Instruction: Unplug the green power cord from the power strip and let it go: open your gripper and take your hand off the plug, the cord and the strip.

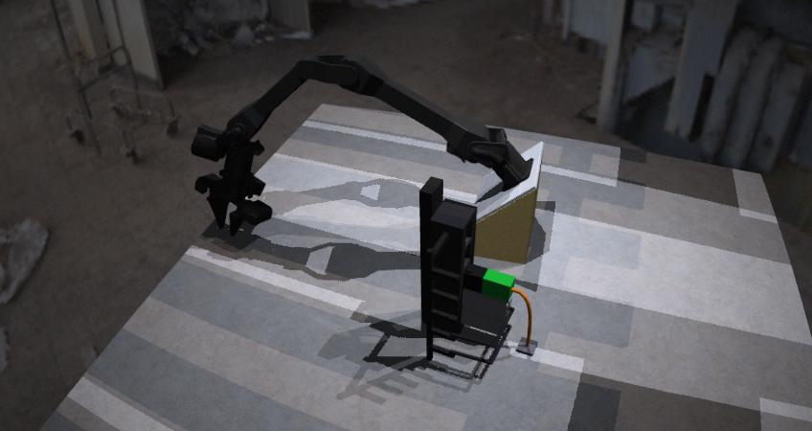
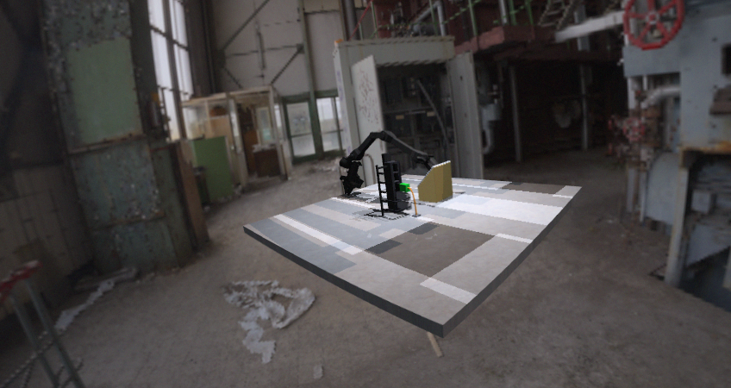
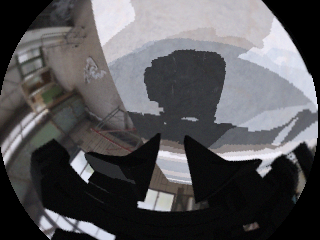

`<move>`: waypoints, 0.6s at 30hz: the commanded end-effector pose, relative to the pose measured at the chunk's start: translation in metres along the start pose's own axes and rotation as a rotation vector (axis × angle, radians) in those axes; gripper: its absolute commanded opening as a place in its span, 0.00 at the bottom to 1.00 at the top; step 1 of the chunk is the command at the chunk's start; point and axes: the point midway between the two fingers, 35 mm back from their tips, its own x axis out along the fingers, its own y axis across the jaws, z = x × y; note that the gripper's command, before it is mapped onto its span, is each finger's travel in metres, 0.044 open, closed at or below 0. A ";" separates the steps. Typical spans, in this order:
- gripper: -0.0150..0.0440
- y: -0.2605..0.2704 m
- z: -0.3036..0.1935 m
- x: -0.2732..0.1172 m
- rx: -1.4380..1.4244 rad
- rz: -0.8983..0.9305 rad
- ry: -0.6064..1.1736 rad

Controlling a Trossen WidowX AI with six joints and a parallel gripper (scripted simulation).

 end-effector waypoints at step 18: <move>0.53 -0.247 -0.197 -0.024 -1.296 -0.287 0.385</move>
